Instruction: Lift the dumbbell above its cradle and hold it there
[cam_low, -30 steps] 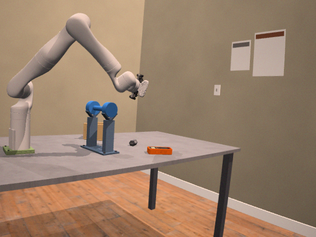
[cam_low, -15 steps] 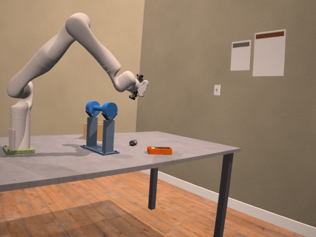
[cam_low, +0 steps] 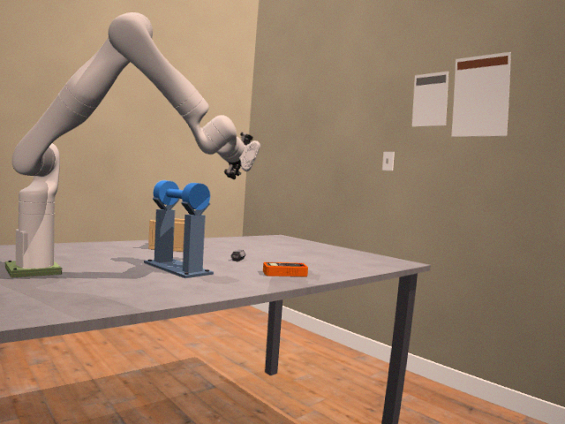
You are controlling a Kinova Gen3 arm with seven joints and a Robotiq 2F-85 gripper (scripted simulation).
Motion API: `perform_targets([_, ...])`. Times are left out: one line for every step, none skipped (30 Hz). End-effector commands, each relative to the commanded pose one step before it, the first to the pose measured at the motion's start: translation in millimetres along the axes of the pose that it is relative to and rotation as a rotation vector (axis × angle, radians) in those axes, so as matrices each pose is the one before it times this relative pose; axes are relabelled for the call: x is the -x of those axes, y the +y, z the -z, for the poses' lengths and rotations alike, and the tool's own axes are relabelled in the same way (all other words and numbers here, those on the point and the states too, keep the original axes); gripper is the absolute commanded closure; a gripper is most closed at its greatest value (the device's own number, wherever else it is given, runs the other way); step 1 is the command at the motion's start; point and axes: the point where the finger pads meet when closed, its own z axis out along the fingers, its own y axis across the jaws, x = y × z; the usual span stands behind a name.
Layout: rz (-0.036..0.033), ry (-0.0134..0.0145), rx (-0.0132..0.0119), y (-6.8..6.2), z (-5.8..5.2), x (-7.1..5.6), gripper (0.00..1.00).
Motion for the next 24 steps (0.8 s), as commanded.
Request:
perform_targets([0.01276,0.02642,0.05802,-4.11,8.05,10.15,0.00])
perform_targets([-0.00304,0.00733,0.01643,1.32,1.89,1.51,0.00])
perform_targets([-0.00324,0.00825,0.01704,1.40,2.09,1.48,0.00])
perform_targets([-0.00344,0.00923,0.01757,1.47,2.31,1.45,0.00])
perform_targets([-0.00365,0.01027,0.01803,1.53,2.53,1.39,0.00])
perform_targets([-0.00346,0.00876,0.01817,1.65,2.18,1.53,0.00])
perform_targets([-0.00311,0.00646,0.01832,1.77,1.65,1.74,0.00])
perform_targets([0.00000,0.00000,0.00000,0.00,0.00,0.00,0.00])
perform_targets([0.00000,0.00000,0.00000,0.00,0.00,0.00,0.00])
perform_targets([-0.00329,0.00735,0.01871,1.82,1.84,1.68,0.00])
perform_targets([-0.00348,0.00830,0.01903,1.86,2.03,1.59,0.00])
perform_targets([-0.00367,0.00929,0.01925,1.89,2.24,1.50,0.00])
perform_targets([-0.00387,0.01032,0.01939,1.91,2.46,1.39,0.00])
perform_targets([-0.00408,0.01139,0.01943,1.93,2.69,1.26,0.00])
perform_targets([-0.00359,0.00843,0.01998,2.16,1.97,1.63,0.00])
perform_targets([-0.00340,0.00736,0.02039,2.29,1.69,1.76,0.00])
perform_targets([-0.00360,0.00835,0.02046,2.30,1.89,1.62,0.00])
perform_targets([-0.00381,0.00938,0.02044,2.31,2.10,1.47,0.00])
perform_targets([-0.00402,0.01042,0.02032,2.31,2.32,1.30,0.00])
perform_targets([-0.00425,0.01147,0.02012,2.30,2.54,1.12,0.00])
perform_targets([-0.00409,0.01056,0.02041,2.41,2.30,1.27,0.00])
perform_targets([-0.00341,0.00734,0.02152,2.68,1.49,1.80,0.00])
perform_targets([-0.00364,0.00840,0.02138,2.68,1.69,1.60,0.00])
perform_targets([-0.00388,0.00946,0.02117,2.68,1.89,1.38,0.00])
